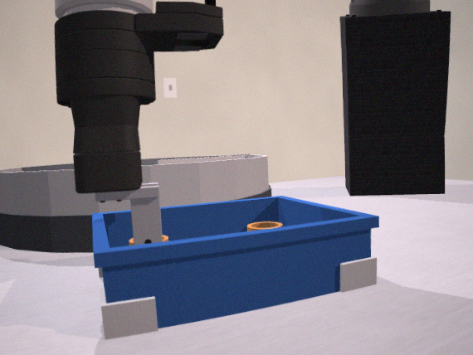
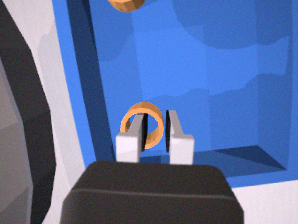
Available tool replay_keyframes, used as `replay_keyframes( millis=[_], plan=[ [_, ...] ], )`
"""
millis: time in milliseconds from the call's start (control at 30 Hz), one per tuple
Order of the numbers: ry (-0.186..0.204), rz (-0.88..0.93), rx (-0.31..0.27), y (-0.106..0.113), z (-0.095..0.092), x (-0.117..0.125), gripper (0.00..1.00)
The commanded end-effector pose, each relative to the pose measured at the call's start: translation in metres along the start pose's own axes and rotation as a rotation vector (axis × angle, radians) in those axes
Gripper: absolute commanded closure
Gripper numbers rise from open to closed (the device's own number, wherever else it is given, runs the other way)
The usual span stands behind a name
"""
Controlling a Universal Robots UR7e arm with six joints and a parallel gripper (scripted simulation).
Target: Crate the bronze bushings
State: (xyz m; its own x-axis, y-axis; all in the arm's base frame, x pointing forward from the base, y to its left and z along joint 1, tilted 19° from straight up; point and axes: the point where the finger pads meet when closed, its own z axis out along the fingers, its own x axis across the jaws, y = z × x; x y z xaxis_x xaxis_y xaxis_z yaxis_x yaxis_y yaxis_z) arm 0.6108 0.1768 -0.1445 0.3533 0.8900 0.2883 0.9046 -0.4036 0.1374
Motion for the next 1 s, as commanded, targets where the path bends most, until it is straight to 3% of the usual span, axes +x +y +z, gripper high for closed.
replay_keyframes(
  millis=[0,967],
  plan=[
    [0.001,0.000,-0.002,0.001,-0.001,0.000,0.58],
    [0.001,0.000,-0.002,0.001,-0.012,0.001,0.58]
  ],
)
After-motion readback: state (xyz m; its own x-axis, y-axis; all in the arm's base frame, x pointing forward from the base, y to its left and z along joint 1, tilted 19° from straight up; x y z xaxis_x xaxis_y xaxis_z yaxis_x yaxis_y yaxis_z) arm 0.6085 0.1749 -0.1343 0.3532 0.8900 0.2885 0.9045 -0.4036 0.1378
